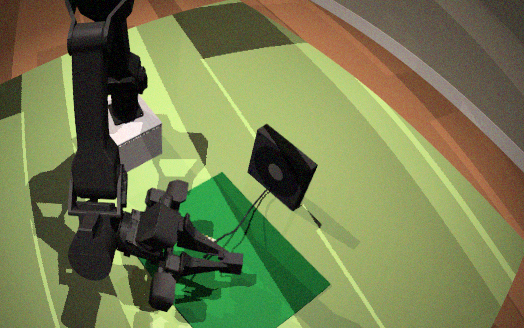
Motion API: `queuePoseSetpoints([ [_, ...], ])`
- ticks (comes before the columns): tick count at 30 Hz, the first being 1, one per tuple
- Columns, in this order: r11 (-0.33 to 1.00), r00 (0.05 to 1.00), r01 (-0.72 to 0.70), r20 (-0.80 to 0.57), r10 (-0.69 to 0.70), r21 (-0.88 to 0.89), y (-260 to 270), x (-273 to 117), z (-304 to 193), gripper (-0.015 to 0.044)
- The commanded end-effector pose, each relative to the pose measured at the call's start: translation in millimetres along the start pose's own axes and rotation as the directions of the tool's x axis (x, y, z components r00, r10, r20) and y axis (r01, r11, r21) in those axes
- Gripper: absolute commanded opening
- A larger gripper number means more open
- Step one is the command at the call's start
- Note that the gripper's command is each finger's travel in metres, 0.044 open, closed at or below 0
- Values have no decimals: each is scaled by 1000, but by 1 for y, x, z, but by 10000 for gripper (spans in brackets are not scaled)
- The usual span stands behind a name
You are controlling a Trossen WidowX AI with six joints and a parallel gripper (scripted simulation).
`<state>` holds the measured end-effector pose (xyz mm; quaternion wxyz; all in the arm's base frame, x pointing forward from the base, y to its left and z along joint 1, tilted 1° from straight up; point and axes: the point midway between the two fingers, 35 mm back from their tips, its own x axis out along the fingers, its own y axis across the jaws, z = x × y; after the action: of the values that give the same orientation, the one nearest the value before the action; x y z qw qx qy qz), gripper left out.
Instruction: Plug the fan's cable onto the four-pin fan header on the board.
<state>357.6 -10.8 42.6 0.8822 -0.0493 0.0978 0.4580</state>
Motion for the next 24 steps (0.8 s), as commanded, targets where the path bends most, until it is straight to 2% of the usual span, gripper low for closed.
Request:
queuePoseSetpoints([
  [1, 1000, 1000, -6, 28, 7, -2, 5, -4, 0, 0],
  [24, 1000, 999, -8, 41, 9, -15, 6, -7, 11, 0],
])
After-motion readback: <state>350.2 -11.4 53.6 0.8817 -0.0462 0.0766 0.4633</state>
